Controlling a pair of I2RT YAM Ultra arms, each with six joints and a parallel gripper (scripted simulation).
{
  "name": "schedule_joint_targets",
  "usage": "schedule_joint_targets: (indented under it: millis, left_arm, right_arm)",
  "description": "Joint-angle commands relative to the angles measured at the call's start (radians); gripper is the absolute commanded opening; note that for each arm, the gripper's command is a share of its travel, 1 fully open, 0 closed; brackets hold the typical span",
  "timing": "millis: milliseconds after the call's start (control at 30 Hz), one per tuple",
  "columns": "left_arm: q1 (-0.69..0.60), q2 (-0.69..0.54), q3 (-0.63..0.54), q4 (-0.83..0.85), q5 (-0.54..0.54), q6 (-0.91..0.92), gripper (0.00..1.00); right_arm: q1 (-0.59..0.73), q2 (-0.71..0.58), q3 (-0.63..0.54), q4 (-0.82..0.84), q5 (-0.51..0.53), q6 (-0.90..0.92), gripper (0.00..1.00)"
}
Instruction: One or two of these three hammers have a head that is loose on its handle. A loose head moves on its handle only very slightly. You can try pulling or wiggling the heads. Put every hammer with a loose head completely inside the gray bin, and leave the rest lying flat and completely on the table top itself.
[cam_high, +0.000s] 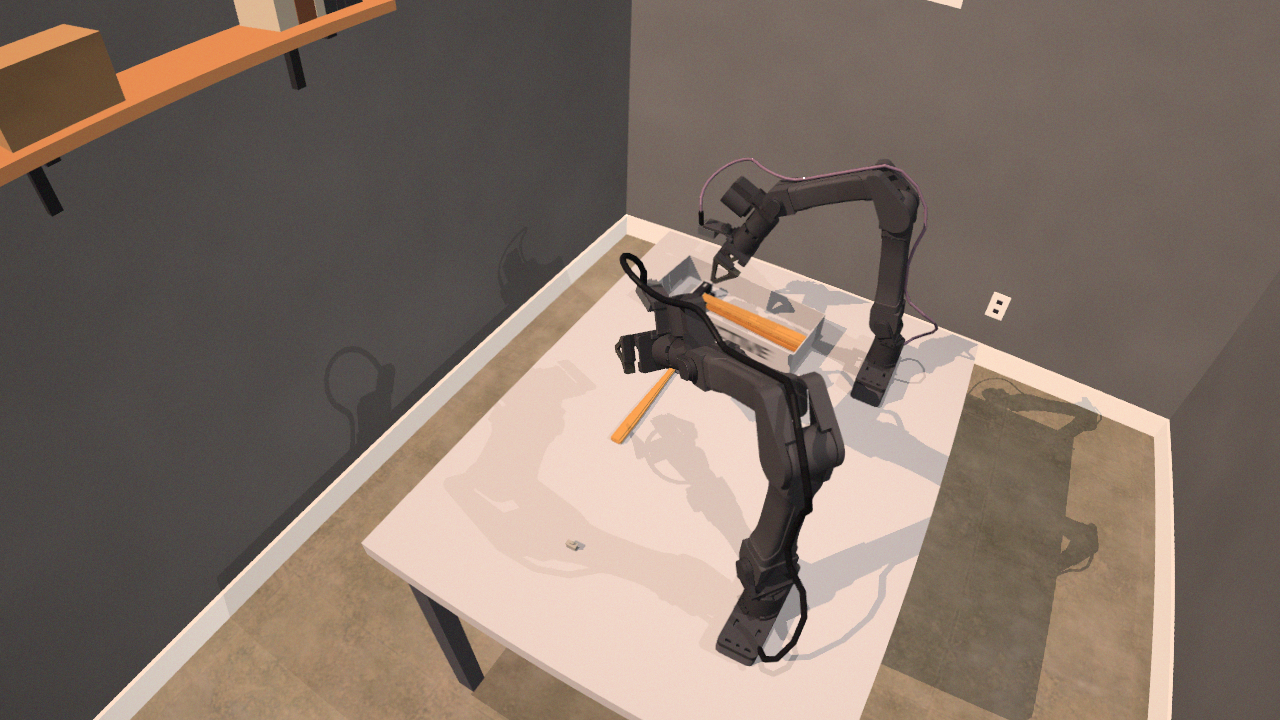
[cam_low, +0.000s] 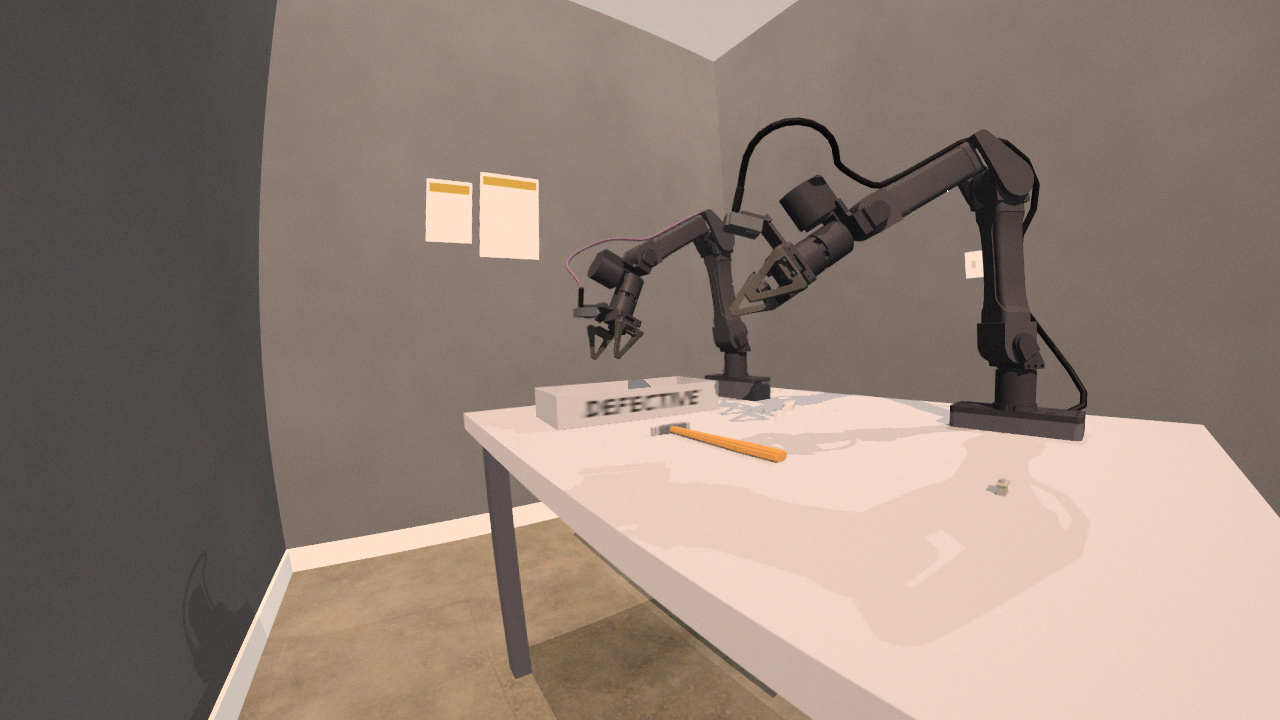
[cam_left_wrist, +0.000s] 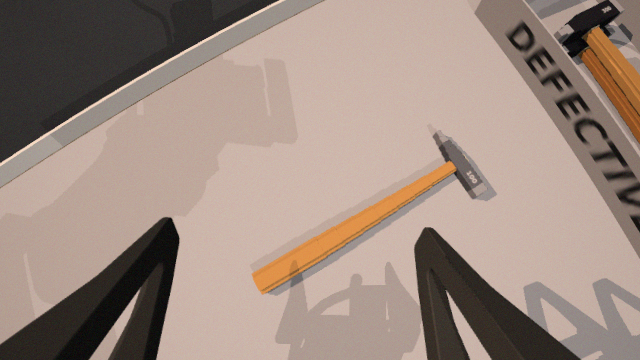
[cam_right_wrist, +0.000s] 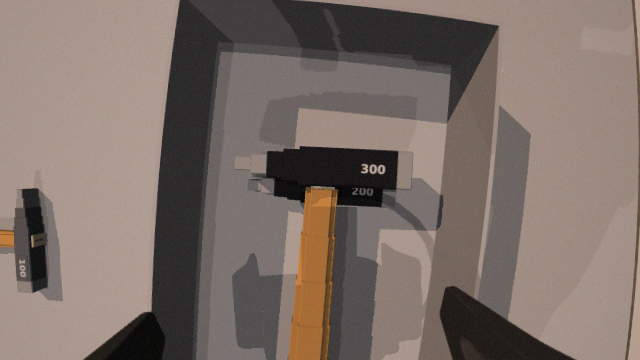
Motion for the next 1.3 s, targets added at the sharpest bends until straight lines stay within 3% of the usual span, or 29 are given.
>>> schedule_joint_targets:
  millis: [0,100,267,433,600,767,1267]
  left_arm:
    - [0.070,-0.160,-0.081,0.059,-0.029,0.003,1.00]
    - [0.100,-0.210,-0.100,0.063,-0.025,0.003,1.00]
    - [0.294,-0.446,-0.134,0.061,0.032,-0.016,1.00]
    - [0.486,-0.541,-0.094,0.062,0.103,-0.040,1.00]
    - [0.615,-0.544,-0.052,0.070,0.152,-0.066,1.00]
    - [0.655,-0.540,-0.035,0.073,0.166,-0.073,1.00]
    - [0.665,-0.536,-0.036,0.072,0.159,-0.067,1.00]
  right_arm:
    - [-0.013,0.001,0.032,0.007,-0.003,-0.005,1.00]
    - [-0.013,0.001,0.032,0.007,-0.003,-0.005,1.00]
    - [-0.013,0.001,0.032,0.007,-0.003,-0.005,1.00]
    - [-0.013,0.001,0.032,0.007,-0.003,-0.005,1.00]
    - [-0.013,0.001,0.032,0.007,-0.003,-0.005,1.00]
    - [-0.013,0.001,0.032,0.007,-0.003,-0.005,1.00]
    - [-0.007,-0.004,0.021,0.006,-0.003,-0.004,1.00]
